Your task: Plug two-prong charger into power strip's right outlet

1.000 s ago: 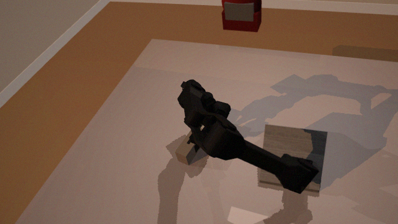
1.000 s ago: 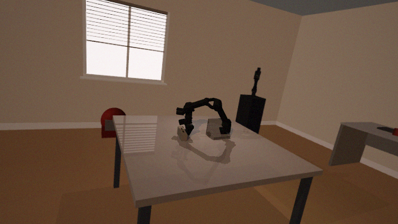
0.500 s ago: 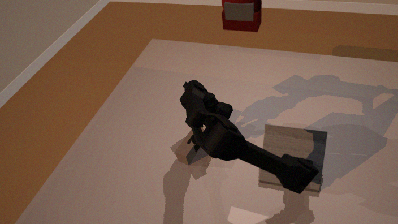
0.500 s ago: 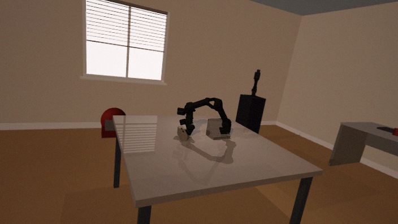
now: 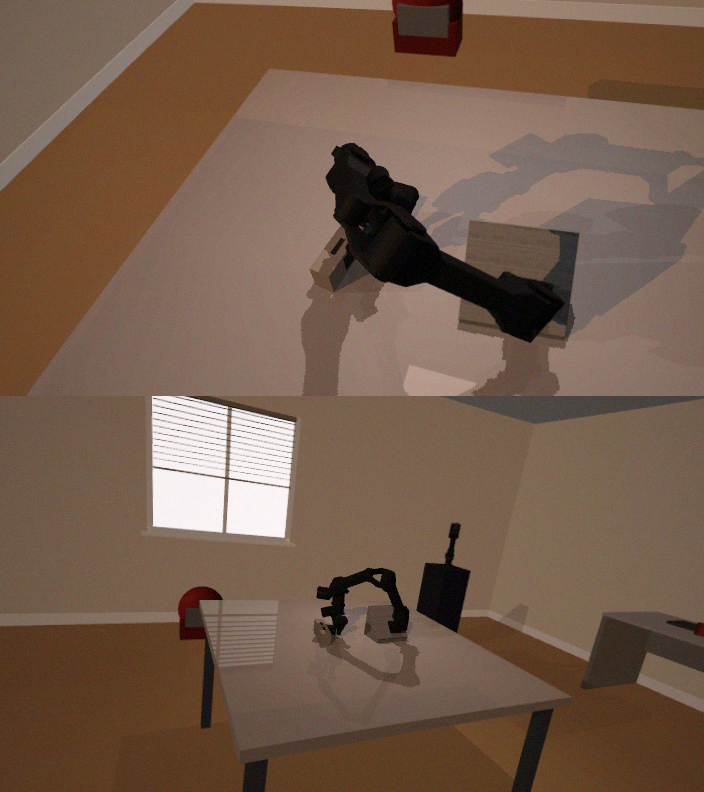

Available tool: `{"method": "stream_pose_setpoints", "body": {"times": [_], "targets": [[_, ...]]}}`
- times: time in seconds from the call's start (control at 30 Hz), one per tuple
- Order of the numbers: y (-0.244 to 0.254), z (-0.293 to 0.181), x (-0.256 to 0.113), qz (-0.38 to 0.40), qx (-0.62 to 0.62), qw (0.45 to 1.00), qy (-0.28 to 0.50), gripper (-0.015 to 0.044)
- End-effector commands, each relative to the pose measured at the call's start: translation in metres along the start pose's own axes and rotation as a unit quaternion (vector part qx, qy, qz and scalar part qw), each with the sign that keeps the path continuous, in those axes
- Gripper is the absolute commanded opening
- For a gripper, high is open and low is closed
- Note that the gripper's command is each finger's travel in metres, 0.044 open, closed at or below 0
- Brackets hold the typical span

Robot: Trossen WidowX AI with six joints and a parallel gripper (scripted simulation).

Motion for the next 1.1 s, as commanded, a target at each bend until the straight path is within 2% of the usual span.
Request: {"method": "stream_pose_setpoints", "body": {"times": [0.0,1.07], "targets": [[0.001,-0.004,-0.002,-0.004,-0.006,1.0,-0.003,0.044],[0.001,-0.035,0.002,0.0,0.0,1.0,-0.006,0.044]]}}
Point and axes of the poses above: the point midway between the two fingers, 35 mm back from their tips, its own x axis out along the fingers, its own y axis across the jaws, z = x × y, the point moved 6 cm from there along -x, back along the fingers, and after that the axes turned 2 degrees about -x, right-handed, at the moved point
